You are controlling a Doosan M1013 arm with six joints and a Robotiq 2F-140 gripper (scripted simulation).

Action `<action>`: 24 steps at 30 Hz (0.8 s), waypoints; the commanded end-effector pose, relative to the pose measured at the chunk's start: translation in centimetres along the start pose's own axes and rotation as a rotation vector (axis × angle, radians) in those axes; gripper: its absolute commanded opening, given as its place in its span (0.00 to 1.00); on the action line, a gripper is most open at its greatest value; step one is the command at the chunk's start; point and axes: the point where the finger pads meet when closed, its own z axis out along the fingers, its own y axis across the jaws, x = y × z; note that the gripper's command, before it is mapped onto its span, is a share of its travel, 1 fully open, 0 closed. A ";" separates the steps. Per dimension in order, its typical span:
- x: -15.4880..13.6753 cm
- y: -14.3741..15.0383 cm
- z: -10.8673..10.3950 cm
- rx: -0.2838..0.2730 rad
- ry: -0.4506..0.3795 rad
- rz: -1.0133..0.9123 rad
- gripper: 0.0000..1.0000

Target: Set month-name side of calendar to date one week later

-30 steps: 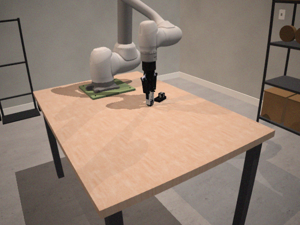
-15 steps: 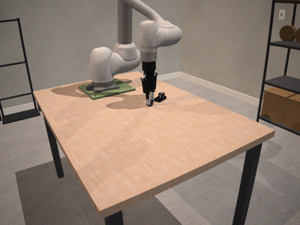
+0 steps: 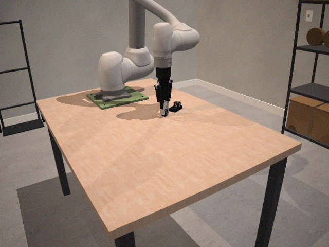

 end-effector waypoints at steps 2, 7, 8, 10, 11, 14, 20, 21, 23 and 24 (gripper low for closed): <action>0.0 0.0 0.0 0.000 0.000 0.000 0.24; 0.0 0.0 0.0 0.000 0.000 0.000 0.24; 0.0 0.0 0.1 0.000 0.000 0.000 0.24; 0.0 0.0 0.1 0.000 0.000 0.000 0.24; 0.0 0.0 0.1 0.000 0.000 0.000 0.24; 0.0 0.0 0.2 0.000 0.000 0.000 0.24; 0.0 0.0 0.3 0.000 0.000 0.000 0.24; 0.0 0.0 0.3 0.000 0.000 0.000 0.24; 0.0 0.0 0.4 0.000 0.000 0.000 0.24; 0.0 0.0 0.4 0.000 0.000 0.000 0.24</action>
